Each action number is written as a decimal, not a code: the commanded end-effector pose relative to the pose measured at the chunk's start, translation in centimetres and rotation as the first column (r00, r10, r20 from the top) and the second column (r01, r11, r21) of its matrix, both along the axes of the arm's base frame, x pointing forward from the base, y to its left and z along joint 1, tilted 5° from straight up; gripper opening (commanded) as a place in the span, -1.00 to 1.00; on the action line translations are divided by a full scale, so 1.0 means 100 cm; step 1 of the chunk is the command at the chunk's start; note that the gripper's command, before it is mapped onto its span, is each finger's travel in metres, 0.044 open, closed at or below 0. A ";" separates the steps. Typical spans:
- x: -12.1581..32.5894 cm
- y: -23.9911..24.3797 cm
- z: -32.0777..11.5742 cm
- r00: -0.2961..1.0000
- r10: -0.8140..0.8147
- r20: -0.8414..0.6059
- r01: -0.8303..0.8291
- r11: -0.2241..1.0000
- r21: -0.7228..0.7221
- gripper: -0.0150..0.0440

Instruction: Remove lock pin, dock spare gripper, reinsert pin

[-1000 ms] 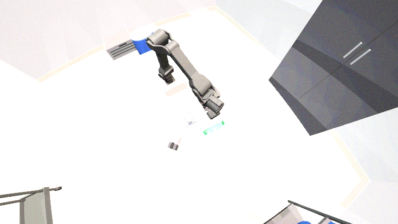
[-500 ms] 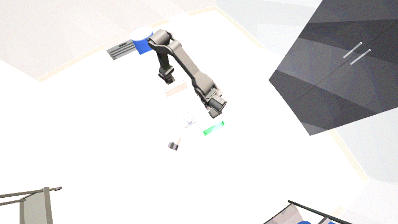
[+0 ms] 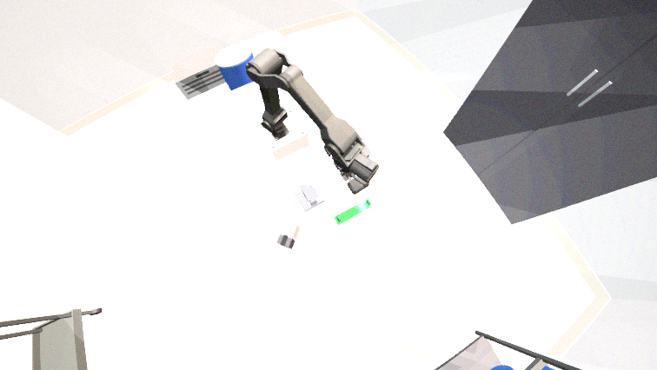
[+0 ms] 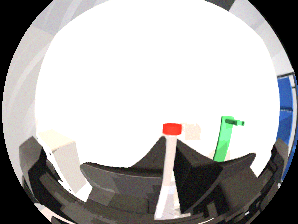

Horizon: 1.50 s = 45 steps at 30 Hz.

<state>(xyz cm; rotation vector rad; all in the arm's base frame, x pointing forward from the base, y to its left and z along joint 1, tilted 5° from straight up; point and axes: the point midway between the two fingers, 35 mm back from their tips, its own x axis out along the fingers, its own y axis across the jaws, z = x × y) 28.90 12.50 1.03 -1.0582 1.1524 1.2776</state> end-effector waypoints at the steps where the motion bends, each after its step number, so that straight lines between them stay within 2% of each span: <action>1: 0.003 0.004 0.003 1.000 -0.002 0.004 0.002 1.000 0.005 -0.49; 27: 0.003 0.020 0.006 1.000 -0.004 -0.013 0.004 1.000 0.000 -0.49; 45: -0.009 0.016 0.028 0.998 0.003 -0.064 -0.005 1.000 -0.026 -0.49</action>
